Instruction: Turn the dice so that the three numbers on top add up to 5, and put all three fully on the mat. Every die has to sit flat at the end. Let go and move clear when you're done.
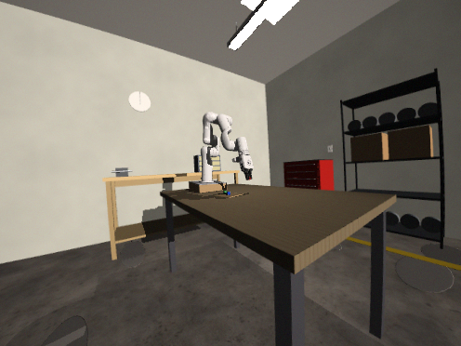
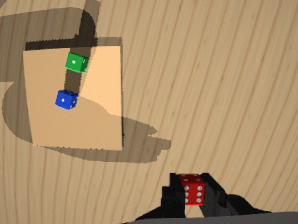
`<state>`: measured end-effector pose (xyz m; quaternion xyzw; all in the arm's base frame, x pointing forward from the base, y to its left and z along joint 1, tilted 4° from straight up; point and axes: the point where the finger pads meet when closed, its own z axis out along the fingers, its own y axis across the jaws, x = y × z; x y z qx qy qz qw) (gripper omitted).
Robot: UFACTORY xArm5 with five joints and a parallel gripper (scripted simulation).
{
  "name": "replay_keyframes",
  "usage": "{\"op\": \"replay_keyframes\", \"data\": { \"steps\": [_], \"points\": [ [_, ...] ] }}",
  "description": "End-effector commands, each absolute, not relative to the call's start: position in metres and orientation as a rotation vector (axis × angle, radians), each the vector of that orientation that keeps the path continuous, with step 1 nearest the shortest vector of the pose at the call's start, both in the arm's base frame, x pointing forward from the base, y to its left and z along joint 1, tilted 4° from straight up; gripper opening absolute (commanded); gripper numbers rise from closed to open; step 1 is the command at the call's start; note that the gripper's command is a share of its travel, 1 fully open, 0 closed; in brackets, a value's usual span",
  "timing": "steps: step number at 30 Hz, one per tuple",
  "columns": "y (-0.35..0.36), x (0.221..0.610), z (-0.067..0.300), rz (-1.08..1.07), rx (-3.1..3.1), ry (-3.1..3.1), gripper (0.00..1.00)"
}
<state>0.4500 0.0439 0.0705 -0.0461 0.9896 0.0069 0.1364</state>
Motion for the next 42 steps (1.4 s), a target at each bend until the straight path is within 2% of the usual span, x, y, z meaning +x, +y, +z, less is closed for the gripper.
{"op": "replay_keyframes", "data": {
  "steps": [1,24,42],
  "points": [
    [0.0439,0.4496,0.0701,0.032,-0.123,2.695,0.15],
    [0.0433,0.4432,0.0705,0.065,-0.088,2.163,0.15],
    [0.0432,0.4418,0.0656,0.068,-0.085,2.116,0.15]
  ]
}}
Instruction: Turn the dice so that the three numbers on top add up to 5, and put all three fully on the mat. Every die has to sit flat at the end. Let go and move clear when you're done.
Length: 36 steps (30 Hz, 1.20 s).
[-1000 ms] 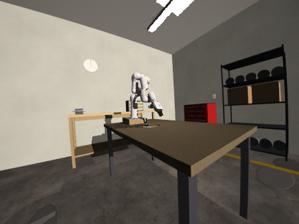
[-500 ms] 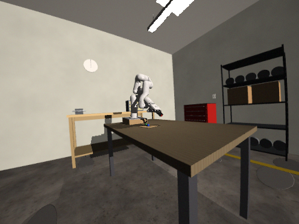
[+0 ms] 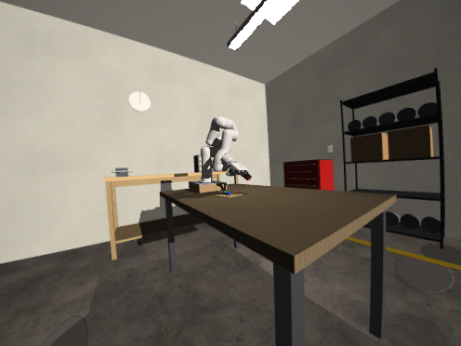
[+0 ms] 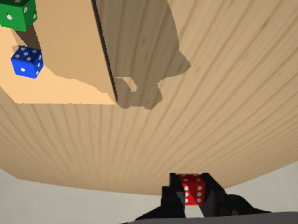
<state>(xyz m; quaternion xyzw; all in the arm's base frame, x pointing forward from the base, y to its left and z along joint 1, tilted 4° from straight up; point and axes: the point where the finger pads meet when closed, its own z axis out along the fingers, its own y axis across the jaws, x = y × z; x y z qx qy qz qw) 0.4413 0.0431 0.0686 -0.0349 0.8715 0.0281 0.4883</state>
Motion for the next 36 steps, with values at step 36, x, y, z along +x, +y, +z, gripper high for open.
{"op": "replay_keyframes", "data": {
  "steps": [36],
  "points": [
    [0.045,0.446,-0.005,0.071,-0.086,2.116,0.15]
  ]
}}
